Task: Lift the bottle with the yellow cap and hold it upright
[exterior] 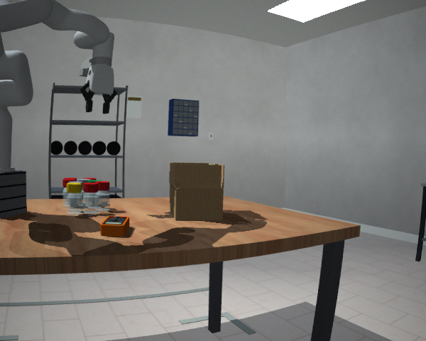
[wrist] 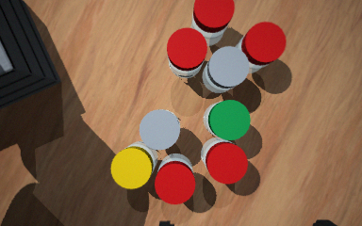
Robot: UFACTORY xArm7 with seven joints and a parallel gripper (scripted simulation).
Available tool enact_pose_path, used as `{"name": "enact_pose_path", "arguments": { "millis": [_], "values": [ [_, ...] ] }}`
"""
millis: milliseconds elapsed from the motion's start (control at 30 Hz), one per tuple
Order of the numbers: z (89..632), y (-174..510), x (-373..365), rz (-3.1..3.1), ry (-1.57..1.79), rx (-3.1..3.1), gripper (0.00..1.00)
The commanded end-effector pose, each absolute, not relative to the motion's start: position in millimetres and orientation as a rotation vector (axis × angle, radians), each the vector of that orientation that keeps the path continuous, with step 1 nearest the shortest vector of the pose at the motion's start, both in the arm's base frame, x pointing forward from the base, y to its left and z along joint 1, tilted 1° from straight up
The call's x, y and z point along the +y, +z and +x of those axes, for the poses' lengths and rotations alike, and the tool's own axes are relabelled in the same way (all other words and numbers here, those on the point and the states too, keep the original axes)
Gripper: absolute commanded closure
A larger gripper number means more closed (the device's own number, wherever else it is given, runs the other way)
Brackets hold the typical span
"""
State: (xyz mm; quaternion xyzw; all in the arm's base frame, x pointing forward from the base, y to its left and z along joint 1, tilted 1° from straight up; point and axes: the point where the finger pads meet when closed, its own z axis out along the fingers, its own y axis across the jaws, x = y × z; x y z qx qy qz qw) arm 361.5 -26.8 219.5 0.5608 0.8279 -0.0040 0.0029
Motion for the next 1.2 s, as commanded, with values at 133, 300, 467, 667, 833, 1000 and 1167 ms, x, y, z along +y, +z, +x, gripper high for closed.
{"name": "enact_pose_path", "arguments": {
  "millis": [133, 300, 467, 667, 833, 1000, 1167],
  "values": [
    [351.9, 211.0, -37.6, 1.537, -0.014, 2.740, 0.21],
    [346.3, 205.9, -42.9, 1.414, -0.016, 2.809, 0.21],
    [340.7, 200.8, -47.8, 1.288, -0.017, 2.873, 0.21],
    [334.1, 194.8, -53.1, 1.132, -0.017, 2.942, 0.21],
    [329.7, 190.8, -56.4, 1.026, -0.017, 2.983, 0.21],
    [323.0, 185.0, -60.9, 0.865, -0.016, 3.037, 0.21],
    [317.7, 180.2, -64.3, 0.727, -0.014, 3.074, 0.21]
  ]
}}
